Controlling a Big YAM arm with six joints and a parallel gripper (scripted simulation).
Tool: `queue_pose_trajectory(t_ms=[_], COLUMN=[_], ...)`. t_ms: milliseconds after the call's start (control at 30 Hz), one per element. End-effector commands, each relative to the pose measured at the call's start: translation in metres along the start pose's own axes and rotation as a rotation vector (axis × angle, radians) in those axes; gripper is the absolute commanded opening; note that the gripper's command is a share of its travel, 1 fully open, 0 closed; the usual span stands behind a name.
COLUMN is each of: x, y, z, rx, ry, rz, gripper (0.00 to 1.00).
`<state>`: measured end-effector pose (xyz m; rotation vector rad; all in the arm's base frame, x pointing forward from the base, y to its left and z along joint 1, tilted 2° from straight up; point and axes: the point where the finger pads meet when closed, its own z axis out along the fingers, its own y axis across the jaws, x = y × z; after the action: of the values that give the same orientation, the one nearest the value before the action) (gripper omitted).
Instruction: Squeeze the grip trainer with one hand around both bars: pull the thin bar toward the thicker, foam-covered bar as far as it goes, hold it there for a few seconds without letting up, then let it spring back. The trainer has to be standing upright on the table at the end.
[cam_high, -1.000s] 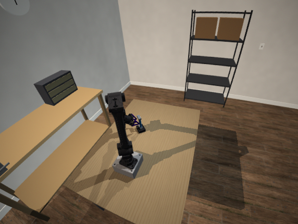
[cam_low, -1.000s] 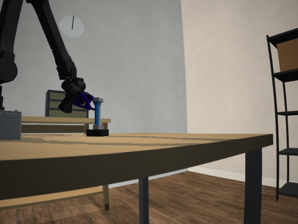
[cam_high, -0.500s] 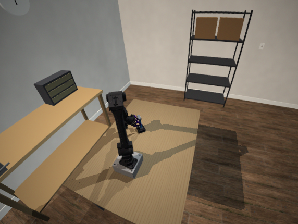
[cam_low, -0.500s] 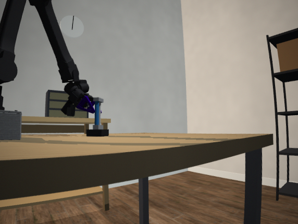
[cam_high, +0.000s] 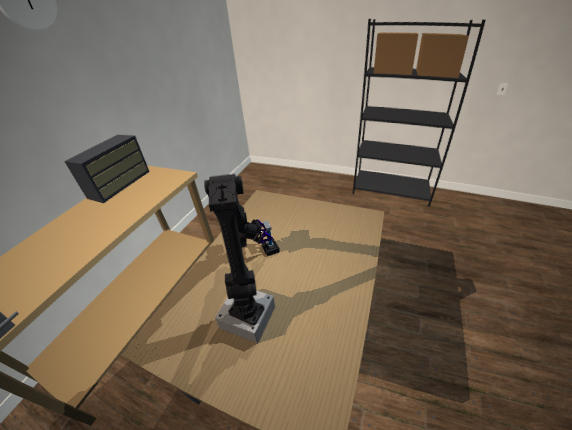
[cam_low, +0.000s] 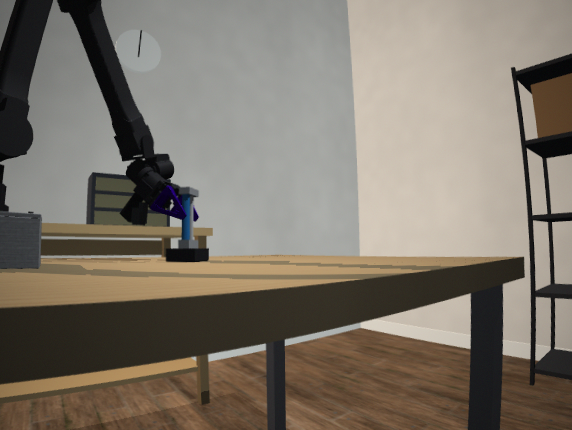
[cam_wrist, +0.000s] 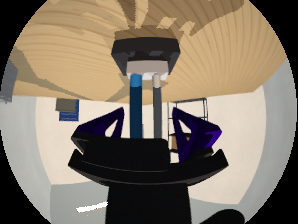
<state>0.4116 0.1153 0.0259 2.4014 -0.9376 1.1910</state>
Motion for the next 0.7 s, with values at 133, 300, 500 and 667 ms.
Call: queue_pose_trajectory(t_ms=[133,300,500,667], x=[-0.001,-0.0015,-0.0015,-0.0015], y=[0.0053,0.0053,0.0053,0.0053], z=[0.0064,0.0062,0.0062,0.0062], rx=[-0.011,-0.011,-0.011,-0.011], ry=[-0.003,-0.003,-0.003,-0.003], rz=[-0.017,-0.019,-0.019,-0.019], gripper=[0.76,0.76,0.76,0.76])
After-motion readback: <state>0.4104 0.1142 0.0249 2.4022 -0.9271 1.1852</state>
